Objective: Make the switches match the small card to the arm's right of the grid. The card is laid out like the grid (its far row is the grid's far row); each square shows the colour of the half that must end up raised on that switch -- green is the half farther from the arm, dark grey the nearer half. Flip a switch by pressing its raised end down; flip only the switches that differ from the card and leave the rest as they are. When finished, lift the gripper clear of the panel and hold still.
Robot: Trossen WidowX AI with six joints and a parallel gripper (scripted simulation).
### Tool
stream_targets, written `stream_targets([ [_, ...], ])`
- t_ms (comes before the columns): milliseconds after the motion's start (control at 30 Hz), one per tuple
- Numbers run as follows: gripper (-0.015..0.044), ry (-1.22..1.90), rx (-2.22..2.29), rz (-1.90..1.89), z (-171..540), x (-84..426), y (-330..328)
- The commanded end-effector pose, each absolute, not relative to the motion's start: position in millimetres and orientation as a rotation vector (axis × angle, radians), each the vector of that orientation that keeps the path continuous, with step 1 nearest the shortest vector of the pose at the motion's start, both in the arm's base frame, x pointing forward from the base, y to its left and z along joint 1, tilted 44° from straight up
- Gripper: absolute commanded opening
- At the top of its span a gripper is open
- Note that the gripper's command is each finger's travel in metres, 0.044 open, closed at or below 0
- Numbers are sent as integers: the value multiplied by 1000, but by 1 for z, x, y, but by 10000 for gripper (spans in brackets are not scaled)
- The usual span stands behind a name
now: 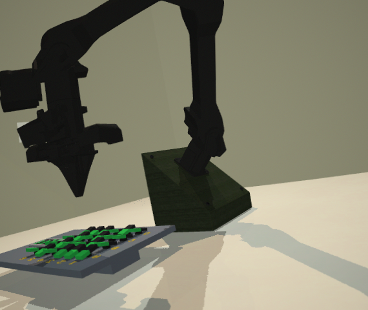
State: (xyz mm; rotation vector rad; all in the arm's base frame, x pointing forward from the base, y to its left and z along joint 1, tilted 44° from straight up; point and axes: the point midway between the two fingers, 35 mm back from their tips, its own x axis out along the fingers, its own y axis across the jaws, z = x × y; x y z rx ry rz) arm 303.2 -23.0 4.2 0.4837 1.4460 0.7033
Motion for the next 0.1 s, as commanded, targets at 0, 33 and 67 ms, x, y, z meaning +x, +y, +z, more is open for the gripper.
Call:
stream_targets([
  [0,0,1448,478,704,3,304,-25],
  [33,0,1448,478,704,3,304,-25],
  [67,0,1448,478,704,3,304,-25],
])
